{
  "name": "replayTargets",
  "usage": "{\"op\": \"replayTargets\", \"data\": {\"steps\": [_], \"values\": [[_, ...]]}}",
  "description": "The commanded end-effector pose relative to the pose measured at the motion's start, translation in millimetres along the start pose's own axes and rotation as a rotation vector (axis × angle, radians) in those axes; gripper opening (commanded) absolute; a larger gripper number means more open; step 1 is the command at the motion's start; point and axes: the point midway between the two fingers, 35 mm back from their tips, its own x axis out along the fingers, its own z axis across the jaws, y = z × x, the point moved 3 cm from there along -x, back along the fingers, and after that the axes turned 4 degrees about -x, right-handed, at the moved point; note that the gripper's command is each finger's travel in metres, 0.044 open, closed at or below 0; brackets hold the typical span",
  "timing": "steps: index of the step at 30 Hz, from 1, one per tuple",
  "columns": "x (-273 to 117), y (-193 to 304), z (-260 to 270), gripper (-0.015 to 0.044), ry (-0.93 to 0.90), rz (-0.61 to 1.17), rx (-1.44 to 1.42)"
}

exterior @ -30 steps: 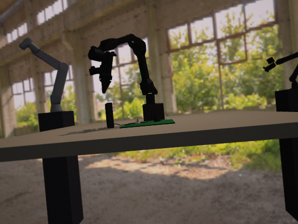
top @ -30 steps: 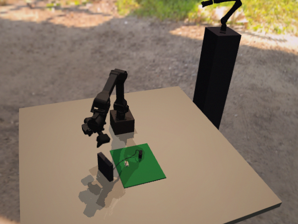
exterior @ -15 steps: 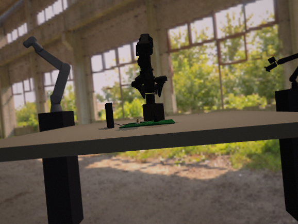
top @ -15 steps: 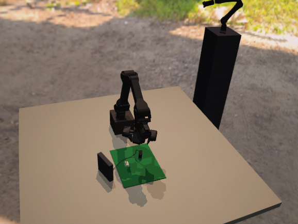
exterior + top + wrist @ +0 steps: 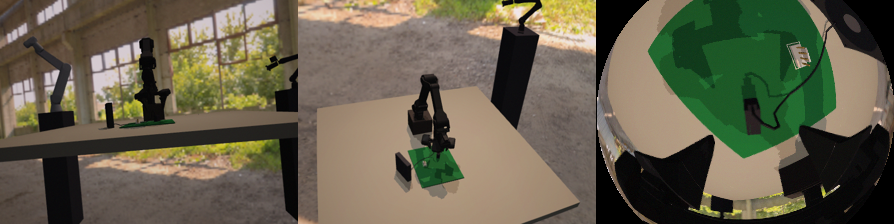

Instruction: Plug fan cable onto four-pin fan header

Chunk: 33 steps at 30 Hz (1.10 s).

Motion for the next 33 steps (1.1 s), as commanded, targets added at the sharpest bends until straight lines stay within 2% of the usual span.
{"op": "replayTargets", "data": {"steps": [1, 25, 33], "values": [[3.7, -1.3, 1.1, 0.044, -0.008, -0.003, -0.003], [40.1, -10.2, 0.6, 0.044, -0.008, -0.003, -0.003], [41.1, -10.4, 0.6, 0.044, -0.008, -0.003, -0.003]]}}
